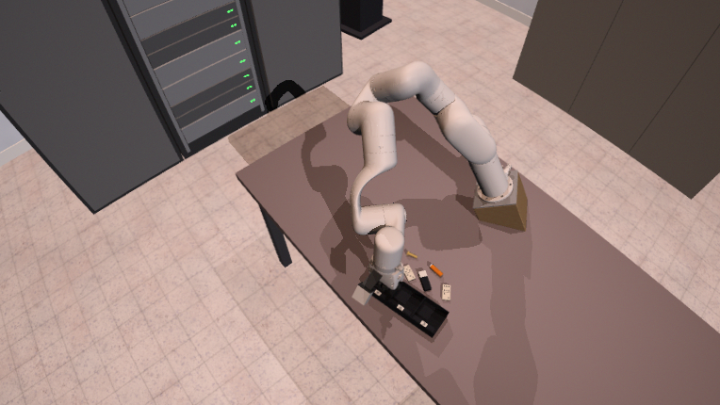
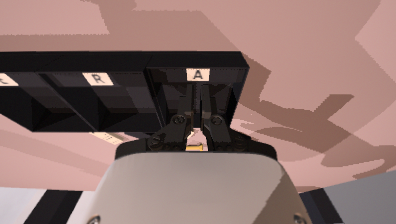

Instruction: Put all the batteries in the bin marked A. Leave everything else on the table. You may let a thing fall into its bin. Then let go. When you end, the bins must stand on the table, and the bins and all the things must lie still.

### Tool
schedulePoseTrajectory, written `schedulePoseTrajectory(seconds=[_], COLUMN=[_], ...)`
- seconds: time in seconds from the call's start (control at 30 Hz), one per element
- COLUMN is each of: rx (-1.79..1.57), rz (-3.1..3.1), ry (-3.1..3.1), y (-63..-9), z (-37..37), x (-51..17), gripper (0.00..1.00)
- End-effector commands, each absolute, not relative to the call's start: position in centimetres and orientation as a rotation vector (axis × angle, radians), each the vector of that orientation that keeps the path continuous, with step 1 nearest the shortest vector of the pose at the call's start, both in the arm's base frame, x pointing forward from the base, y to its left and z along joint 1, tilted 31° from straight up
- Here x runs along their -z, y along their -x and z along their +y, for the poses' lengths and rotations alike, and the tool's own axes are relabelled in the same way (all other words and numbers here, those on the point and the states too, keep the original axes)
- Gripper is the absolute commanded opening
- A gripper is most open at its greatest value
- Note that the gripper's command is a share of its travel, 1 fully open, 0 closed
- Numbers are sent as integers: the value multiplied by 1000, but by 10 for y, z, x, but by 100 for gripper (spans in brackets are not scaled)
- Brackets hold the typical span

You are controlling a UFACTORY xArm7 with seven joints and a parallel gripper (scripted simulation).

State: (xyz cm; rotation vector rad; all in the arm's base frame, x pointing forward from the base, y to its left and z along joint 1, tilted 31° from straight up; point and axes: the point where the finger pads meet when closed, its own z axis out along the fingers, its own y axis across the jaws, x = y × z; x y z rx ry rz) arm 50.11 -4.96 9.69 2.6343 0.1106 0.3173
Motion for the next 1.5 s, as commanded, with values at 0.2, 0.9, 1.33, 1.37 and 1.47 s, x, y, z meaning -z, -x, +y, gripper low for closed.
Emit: schedulePoseTrajectory(seconds=[0.2, 0.9, 1.33, 1.37, 1.47], rx=[-321, -321, -322, -322, -322], rz=[113, 113, 113, 113, 113], ry=[-2634, -2634, -2635, -2635, -2635], y=[-500, -490, -484, -484, -482], z=[-44, -23, 25, 30, 43], x=[-107, -137, -110, -107, -100], gripper=[7, 7, 7, 7, 7])
